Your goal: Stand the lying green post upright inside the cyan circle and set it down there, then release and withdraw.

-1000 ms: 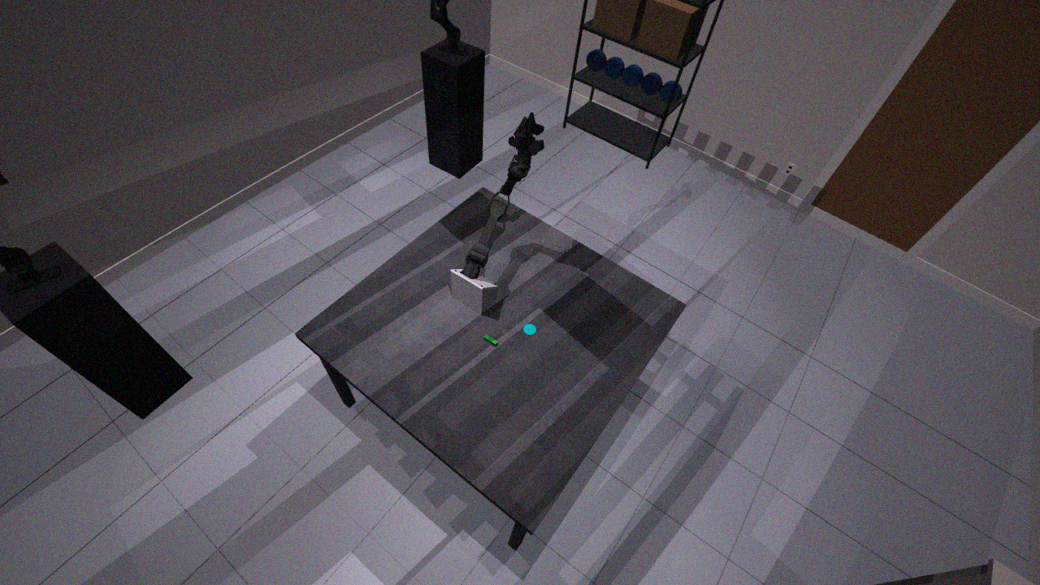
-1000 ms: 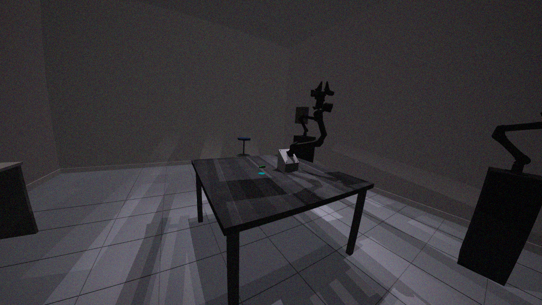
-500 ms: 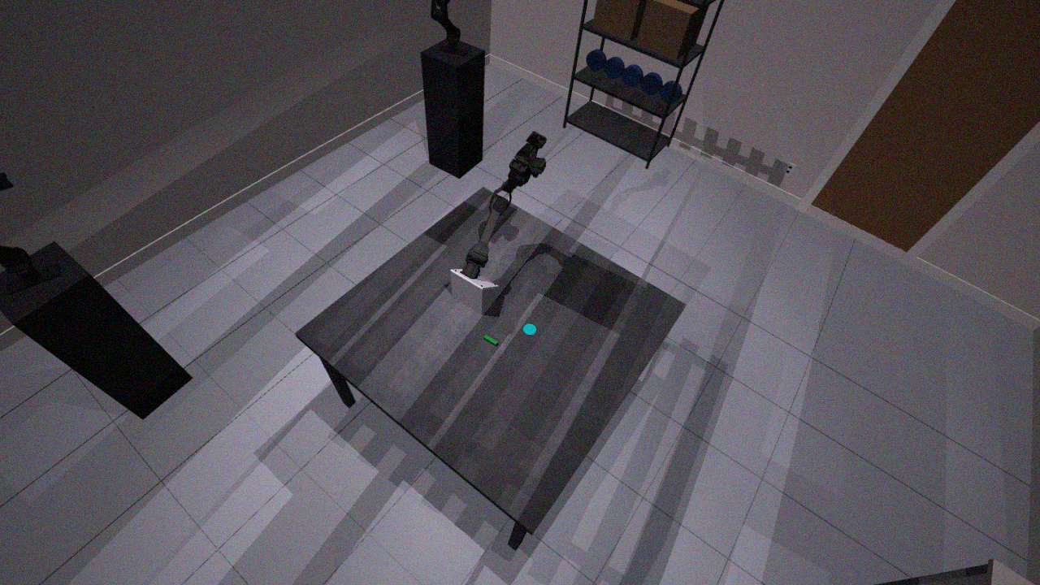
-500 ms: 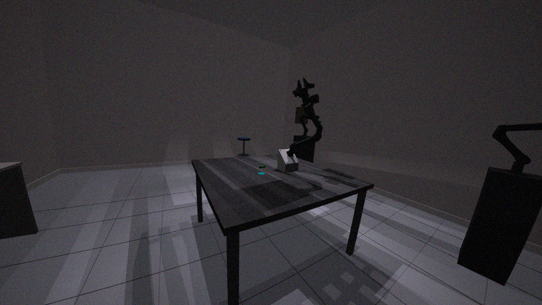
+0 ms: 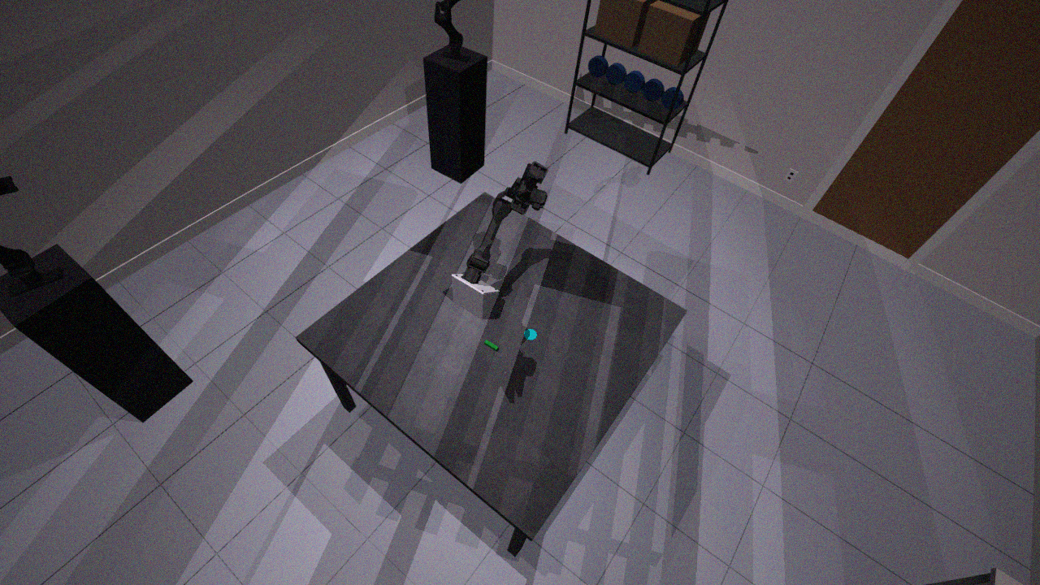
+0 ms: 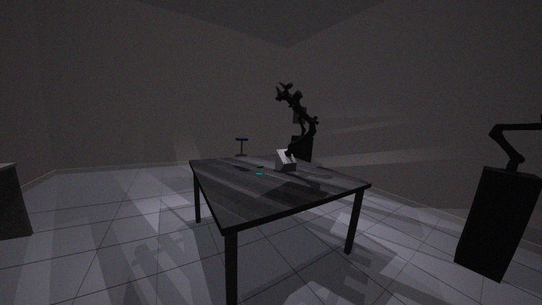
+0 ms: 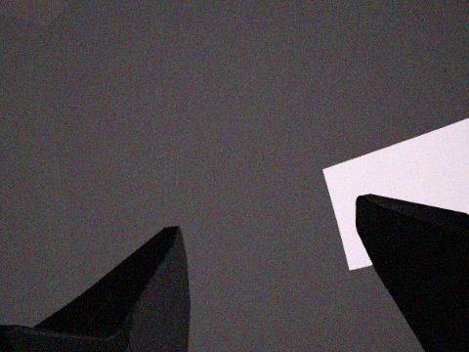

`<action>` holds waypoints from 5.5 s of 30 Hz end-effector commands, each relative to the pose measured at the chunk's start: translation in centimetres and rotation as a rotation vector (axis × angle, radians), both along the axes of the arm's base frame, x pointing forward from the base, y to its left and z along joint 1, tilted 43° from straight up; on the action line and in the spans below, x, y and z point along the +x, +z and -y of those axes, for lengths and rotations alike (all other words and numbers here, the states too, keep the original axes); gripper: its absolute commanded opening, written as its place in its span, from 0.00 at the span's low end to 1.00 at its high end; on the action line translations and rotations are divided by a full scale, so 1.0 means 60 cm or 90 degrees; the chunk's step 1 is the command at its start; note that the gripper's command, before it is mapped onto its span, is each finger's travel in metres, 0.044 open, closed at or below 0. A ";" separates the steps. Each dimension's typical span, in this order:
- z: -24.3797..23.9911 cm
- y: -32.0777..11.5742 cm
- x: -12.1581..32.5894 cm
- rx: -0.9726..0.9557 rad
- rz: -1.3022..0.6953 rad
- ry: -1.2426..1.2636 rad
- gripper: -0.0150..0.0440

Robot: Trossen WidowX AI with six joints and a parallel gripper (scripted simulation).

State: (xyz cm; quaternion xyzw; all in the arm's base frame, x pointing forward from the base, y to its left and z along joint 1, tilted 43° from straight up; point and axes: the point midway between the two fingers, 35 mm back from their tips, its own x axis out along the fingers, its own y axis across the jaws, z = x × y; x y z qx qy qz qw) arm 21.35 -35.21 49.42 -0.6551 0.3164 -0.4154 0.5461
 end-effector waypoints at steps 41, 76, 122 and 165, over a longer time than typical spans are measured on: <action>-0.057 -0.654 0.204 0.810 -0.187 0.185 0.65; -0.353 -0.952 0.099 1.469 -0.333 -0.064 0.65; -0.514 -1.098 0.078 1.560 -0.356 -0.147 0.29; -0.416 -0.950 0.094 1.563 -0.324 -0.208 0.29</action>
